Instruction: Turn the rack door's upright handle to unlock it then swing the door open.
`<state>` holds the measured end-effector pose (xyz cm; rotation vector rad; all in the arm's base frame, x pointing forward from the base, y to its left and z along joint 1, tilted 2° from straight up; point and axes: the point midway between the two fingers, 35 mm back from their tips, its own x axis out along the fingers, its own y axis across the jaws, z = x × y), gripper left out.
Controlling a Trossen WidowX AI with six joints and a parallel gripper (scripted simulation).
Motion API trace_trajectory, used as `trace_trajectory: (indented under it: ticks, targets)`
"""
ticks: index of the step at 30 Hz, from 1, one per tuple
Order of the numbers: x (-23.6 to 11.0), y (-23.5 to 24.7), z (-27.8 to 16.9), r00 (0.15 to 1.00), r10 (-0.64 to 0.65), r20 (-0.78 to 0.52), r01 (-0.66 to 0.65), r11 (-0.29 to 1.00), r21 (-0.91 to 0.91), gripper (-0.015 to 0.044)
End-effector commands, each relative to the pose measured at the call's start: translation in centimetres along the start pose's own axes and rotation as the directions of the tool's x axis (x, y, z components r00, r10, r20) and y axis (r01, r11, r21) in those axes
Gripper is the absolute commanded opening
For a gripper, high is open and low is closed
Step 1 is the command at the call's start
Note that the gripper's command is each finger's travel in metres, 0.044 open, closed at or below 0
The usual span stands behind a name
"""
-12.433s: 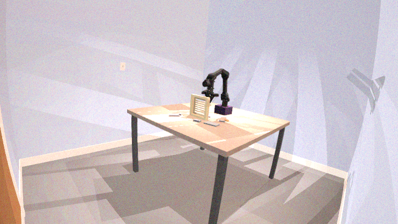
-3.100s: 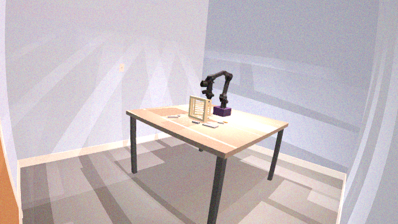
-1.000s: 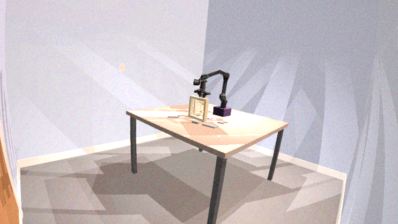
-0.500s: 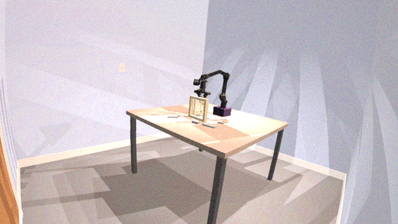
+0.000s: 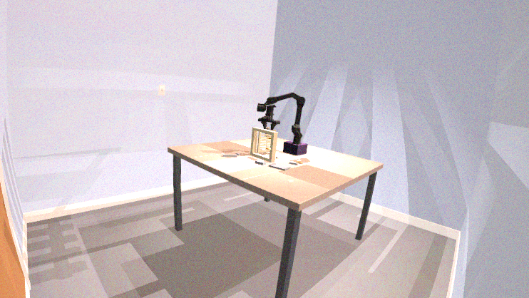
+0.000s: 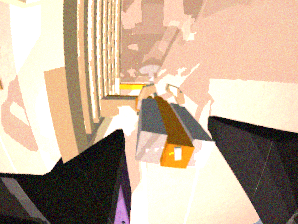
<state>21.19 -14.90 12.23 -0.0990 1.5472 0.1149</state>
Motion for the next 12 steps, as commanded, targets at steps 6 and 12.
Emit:
trace_trajectory:
  ticks: [6,12]
  targets:
    - [-1.3,-0.1,0.1,1.0,-0.001,0.006,0.001,1.0,-0.005,0.0293]
    - [-2.1,-0.1,0.1,1.0,-0.001,0.006,0.001,1.0,-0.005,0.0293]
